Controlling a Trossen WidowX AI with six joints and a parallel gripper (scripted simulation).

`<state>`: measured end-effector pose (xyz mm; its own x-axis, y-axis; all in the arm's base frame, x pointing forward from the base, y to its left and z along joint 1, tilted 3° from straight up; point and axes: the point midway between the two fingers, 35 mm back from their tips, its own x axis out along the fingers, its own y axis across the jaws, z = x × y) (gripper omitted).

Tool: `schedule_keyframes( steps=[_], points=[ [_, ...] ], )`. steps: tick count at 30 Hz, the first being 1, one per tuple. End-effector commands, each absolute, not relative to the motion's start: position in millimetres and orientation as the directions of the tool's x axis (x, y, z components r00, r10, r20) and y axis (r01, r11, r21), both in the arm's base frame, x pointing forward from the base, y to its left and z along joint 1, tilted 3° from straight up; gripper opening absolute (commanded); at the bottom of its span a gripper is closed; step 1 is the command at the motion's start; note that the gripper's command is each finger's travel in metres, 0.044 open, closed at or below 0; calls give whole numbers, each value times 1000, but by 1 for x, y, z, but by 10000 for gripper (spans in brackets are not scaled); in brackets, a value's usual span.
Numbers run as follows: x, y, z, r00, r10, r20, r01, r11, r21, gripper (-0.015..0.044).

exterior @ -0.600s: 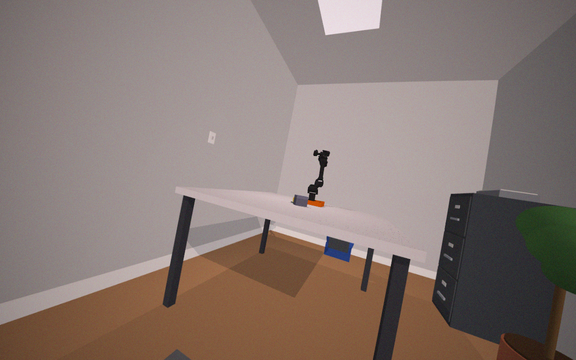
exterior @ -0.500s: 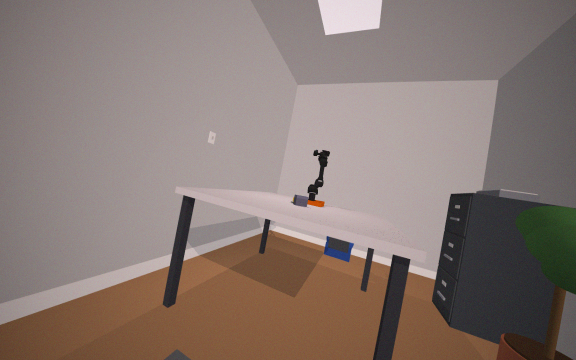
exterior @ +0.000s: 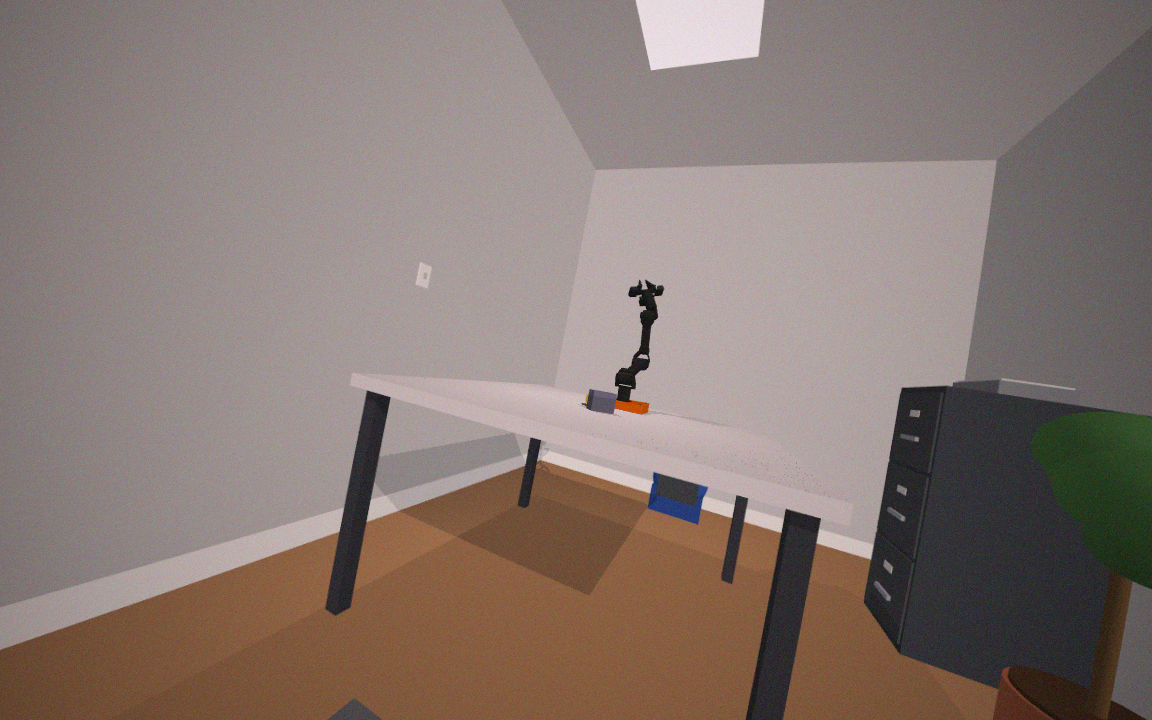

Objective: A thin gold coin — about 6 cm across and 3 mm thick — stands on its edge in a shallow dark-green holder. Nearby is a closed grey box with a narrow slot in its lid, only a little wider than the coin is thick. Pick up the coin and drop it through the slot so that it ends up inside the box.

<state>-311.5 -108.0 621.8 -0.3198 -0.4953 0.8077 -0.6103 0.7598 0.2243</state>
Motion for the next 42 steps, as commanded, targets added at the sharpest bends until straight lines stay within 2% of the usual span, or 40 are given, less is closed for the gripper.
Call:
schedule_keyframes(
  steps=[1, 7, 12, 22, 28, 33, 38, 42],
  points=[
    [-245, -90, 651, -170, -441, 881, -582, 767, 271, 161],
    [-148, -70, 675, 75, -381, 922, -561, 748, 354, 161],
    [-64, -58, 677, 287, -340, 896, -529, 723, 444, 161],
    [87, -50, 631, 664, -335, 669, -306, 694, 651, 161],
    [176, -47, 577, 848, -303, 435, -165, 628, 760, 161],
    [235, -46, 517, 940, -281, 193, -6, 553, 833, 161],
    [279, -48, 445, 961, -264, -84, 198, 442, 875, 161],
    [300, -49, 384, 920, -245, -306, 377, 338, 862, 161]
  ],
)
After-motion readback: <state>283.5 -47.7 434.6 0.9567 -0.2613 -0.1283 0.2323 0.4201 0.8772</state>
